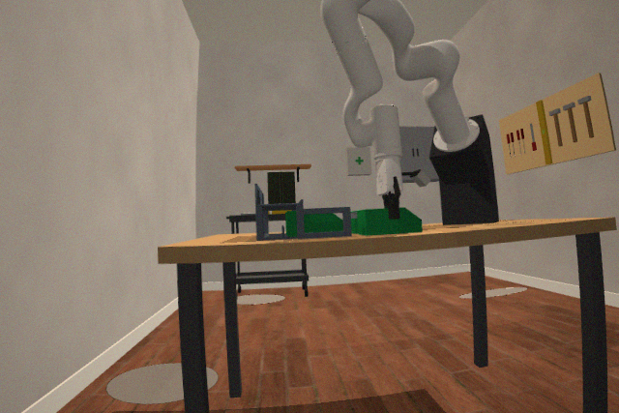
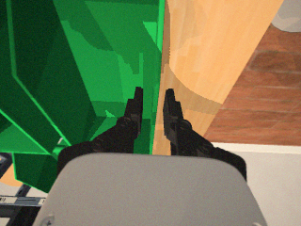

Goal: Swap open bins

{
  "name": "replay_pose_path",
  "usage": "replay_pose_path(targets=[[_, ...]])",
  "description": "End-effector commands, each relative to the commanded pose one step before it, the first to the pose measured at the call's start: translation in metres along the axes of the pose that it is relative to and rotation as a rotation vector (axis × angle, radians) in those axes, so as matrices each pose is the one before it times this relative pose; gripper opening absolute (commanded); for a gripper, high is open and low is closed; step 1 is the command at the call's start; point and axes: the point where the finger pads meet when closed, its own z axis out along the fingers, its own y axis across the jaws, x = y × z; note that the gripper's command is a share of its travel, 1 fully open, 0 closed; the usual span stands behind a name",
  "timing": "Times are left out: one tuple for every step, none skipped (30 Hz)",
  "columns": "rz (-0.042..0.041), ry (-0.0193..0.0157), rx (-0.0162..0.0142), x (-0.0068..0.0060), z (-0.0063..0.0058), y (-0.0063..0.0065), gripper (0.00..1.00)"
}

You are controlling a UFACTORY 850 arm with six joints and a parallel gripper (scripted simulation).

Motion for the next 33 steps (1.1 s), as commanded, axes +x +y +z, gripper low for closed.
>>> replay_pose_path(targets=[[0.00004,-0.00031,-0.00007,-0.00011,-0.00019,0.00002,0.26],[0.0,0.0,0.0,0.0,0.0,0.0,0.26],[0.0,0.0,0.0,0.0,0.0,0.0,0.26],[0.0,0.0,0.0,0.0,0.0,0.0,0.26],[0.0,0.0,0.0,0.0,0.0,0.0,0.26],[0.0,0.0,0.0,0.0,0.0,0.0,0.26],[0.0,0.0,0.0,0.0,0.0,0.0,0.26],[0.0,0.0,0.0,0.0,0.0,0.0,0.26],[0.0,0.0,0.0,0.0,0.0,0.0,0.26],[0.0,0.0,0.0,0.0,0.0,0.0,0.26],[0.0,0.0,0.0,0.0,-0.00001,0.0,0.26],[0.0,0.0,0.0,0.0,-0.00002,0.0,0.26],[0.0,0.0,0.0,0.0,-0.00004,0.0,0.26],[0.0,0.0,0.0,0.0,-0.00006,0.0,0.26],[0.0,0.0,0.0,0.0,-0.00009,0.0,0.26],[0.0,0.0,0.0,0.0,-0.00013,0.0,0.26],[0.0,0.0,0.0,0.0,-0.00016,0.0,0.26],[0.0,0.0,0.0,0.0,-0.0002,0.0,0.26],[0.0,0.0,0.0,0.0,-0.00025,0.0,0.26],[0.0,0.0,0.0,0.0,-0.0003,0.0,0.26],[0.0,0.0,0.0,0.0,0.0,0.0,0.26],[0.0,0.0,0.0,0.0,0.0,0.0,0.26],[0.0,0.0,0.0,0.0,-0.00035,0.0,0.26],[0.0,0.0,0.0,0.0,-0.0004,0.0,0.26],[0.0,0.0,0.0,0.0,-0.00046,0.0,0.26],[0.0,0.0,0.0,0.0,-0.00052,0.0,0.26],[0.0,0.0,0.0,0.0,-0.00058,0.0,0.26],[0.0,0.0,0.0,0.0,-0.00064,0.0,0.26],[0.0,0.0,0.0,0.0,-0.0007,0.0,0.26],[0.0,0.0,0.0,0.0,-0.00076,0.0,0.26],[0.0,0.0,0.0,0.0,-0.00082,0.0,0.26],[0.0,0.0,0.0,0.0,-0.00089,0.0,0.26],[0.0,0.0,0.0,0.0,-0.00095,0.0,0.26]])
